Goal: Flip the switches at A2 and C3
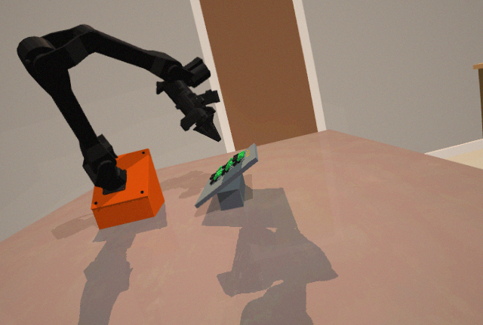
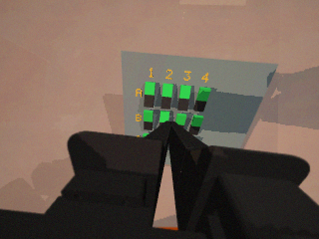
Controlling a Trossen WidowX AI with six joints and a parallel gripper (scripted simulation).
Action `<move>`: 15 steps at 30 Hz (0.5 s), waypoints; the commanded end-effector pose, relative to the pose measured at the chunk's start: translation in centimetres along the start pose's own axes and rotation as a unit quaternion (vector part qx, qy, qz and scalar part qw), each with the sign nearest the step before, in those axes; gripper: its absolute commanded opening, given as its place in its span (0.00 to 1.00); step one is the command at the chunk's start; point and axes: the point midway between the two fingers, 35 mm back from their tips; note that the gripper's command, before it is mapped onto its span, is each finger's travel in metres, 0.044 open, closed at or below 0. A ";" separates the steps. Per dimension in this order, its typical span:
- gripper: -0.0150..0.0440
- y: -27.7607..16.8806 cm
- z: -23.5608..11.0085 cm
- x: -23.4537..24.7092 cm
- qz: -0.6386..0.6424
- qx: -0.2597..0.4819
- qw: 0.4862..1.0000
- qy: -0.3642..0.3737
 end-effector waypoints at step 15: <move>0.25 -8.1 3.6 -0.1 -0.009 -0.011 1.000 -0.007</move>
Point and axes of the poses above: the point midway between the two fingers, 35 mm back from their tips, its own z axis out along the fingers, its own x axis across the jaws, y = z × x, and after that the axes turned 14 degrees about -z, right-handed
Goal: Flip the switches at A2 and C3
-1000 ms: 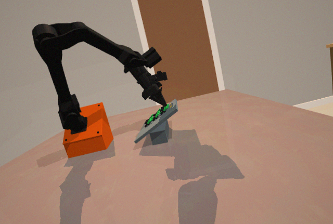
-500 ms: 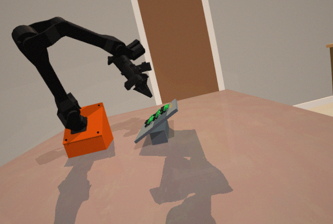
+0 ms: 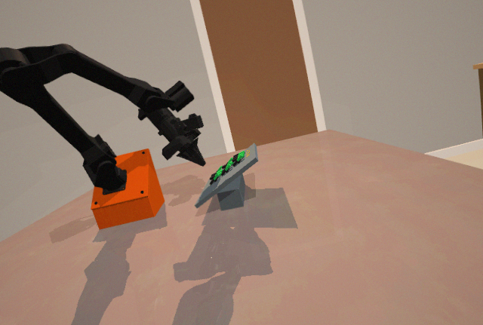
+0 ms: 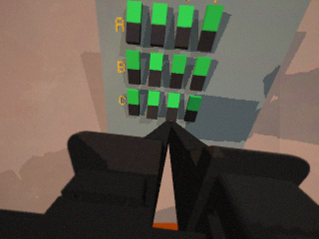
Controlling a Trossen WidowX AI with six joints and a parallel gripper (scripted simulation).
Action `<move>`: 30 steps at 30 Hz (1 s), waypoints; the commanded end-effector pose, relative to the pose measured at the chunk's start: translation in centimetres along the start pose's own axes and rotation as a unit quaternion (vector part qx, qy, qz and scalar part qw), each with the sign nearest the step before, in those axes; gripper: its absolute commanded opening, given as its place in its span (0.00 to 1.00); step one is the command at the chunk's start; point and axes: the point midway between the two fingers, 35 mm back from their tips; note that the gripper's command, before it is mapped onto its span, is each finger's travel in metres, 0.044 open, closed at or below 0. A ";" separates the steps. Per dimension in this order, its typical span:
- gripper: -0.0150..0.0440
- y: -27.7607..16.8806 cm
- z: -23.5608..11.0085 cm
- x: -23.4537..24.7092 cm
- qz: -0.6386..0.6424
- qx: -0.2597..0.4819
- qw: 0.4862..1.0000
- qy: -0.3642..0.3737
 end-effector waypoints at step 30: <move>0.25 -0.6 3.6 -0.2 -0.004 -0.001 1.000 -0.008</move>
Point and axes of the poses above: the point midway between the two fingers, 35 mm back from their tips, its own z axis out along the fingers, its own x axis across the jaws, y = z × x, and after that the axes turned 14 degrees about -z, right-handed
